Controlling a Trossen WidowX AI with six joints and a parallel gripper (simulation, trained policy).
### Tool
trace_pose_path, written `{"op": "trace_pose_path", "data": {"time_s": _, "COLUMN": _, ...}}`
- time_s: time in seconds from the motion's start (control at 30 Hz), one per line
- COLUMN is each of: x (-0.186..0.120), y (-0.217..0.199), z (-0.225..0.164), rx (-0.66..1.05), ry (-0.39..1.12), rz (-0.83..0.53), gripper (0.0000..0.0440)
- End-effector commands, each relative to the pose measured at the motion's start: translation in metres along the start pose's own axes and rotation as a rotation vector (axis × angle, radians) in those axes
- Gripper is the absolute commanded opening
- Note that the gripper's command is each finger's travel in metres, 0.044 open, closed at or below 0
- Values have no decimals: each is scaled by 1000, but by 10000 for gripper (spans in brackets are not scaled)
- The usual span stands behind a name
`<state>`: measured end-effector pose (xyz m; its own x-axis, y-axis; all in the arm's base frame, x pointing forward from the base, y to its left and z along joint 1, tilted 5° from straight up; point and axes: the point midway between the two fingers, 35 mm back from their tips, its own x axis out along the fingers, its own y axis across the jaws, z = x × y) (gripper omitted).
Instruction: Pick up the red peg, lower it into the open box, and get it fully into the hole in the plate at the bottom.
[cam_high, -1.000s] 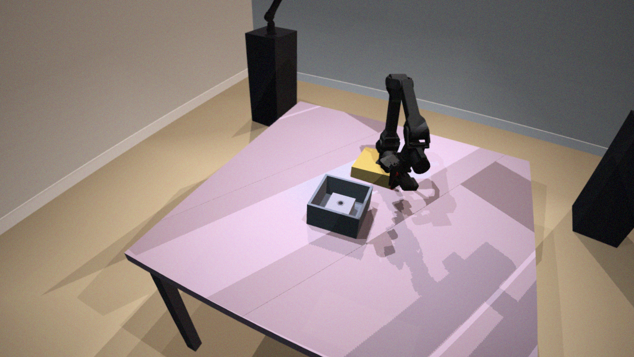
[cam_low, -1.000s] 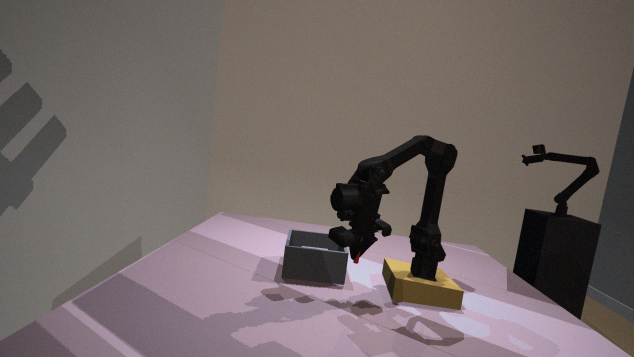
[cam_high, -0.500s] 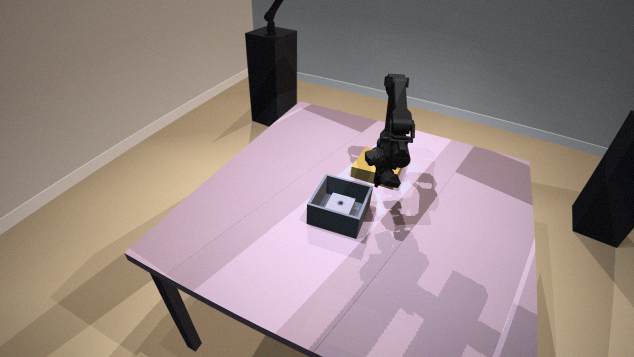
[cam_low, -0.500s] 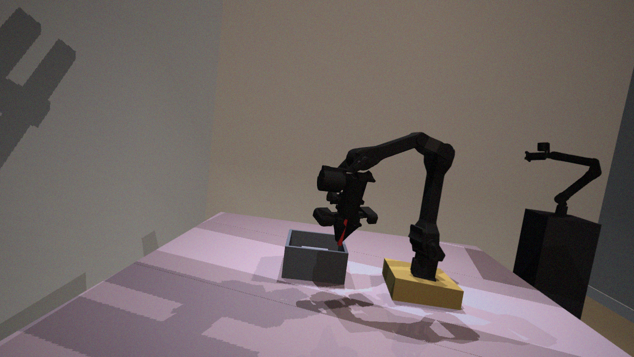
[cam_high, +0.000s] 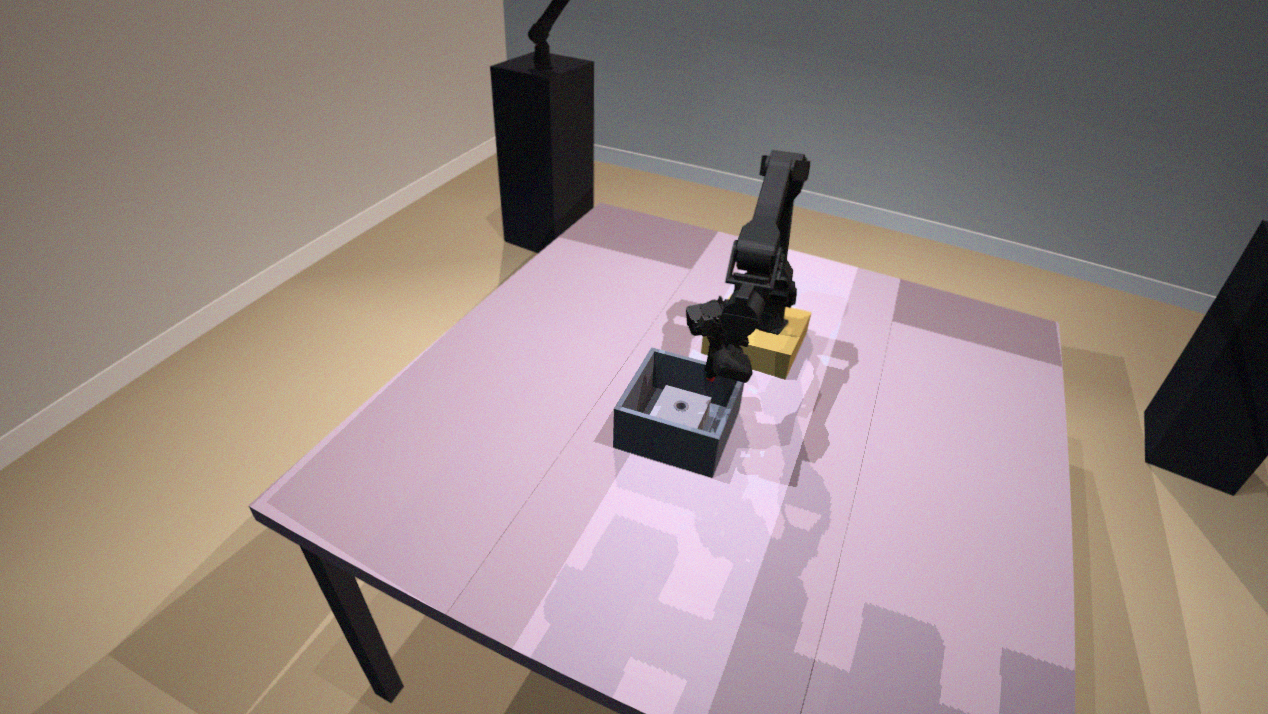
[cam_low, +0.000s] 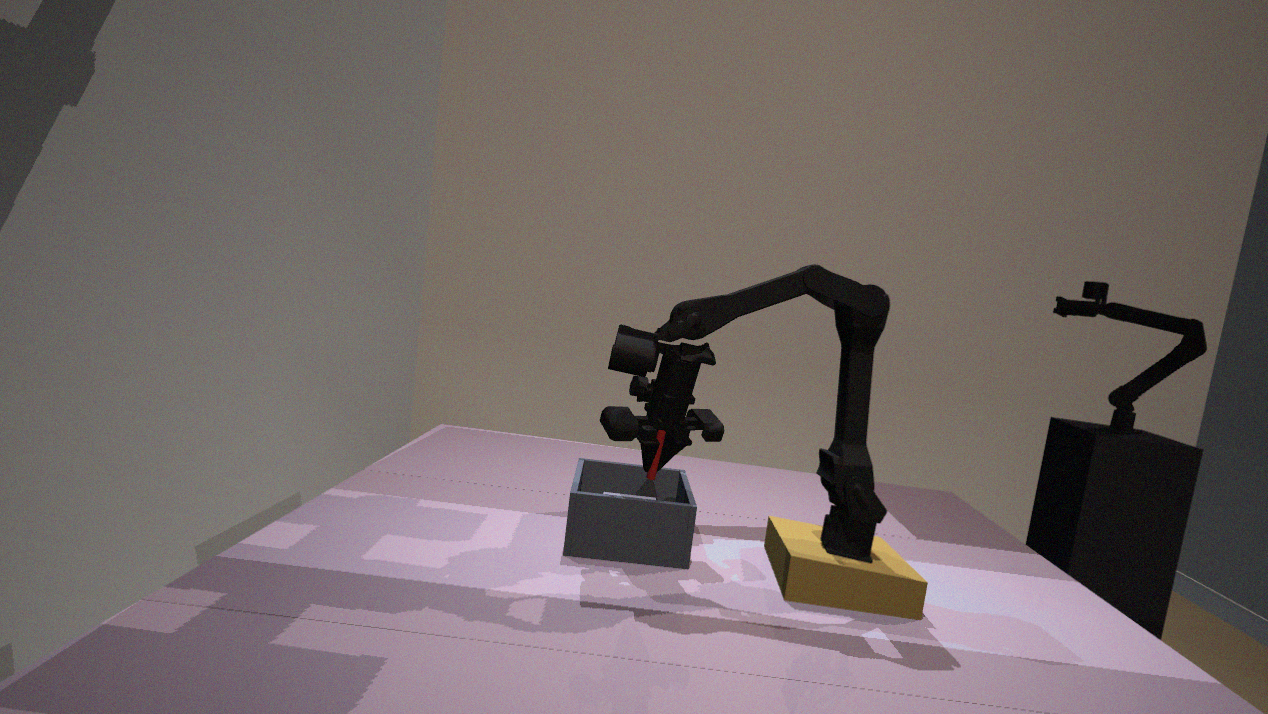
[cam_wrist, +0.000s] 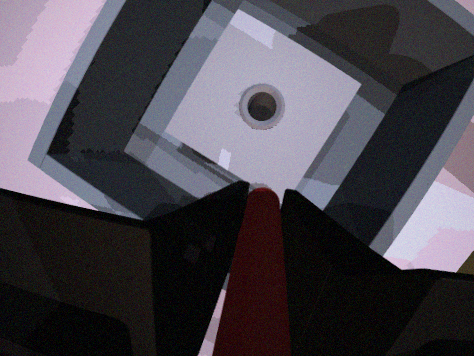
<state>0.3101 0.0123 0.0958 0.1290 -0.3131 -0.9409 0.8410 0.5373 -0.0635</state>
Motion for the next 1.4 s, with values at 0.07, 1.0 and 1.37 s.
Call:
{"op": "trace_pose_path", "data": {"time_s": 0.07, "x": 16, "y": 3, "z": 20, "rx": -8, "ry": 15, "rz": 7, "gripper": 0}}
{"op": "trace_pose_path", "data": {"time_s": 1.0, "x": 78, "y": 22, "z": 53, "rx": -165, "ry": 167, "rz": 74, "gripper": 292}}
{"op": "trace_pose_path", "data": {"time_s": 1.37, "x": 60, "y": 62, "z": 80, "rx": -163, "ry": 212, "rz": 183, "gripper": 440}}
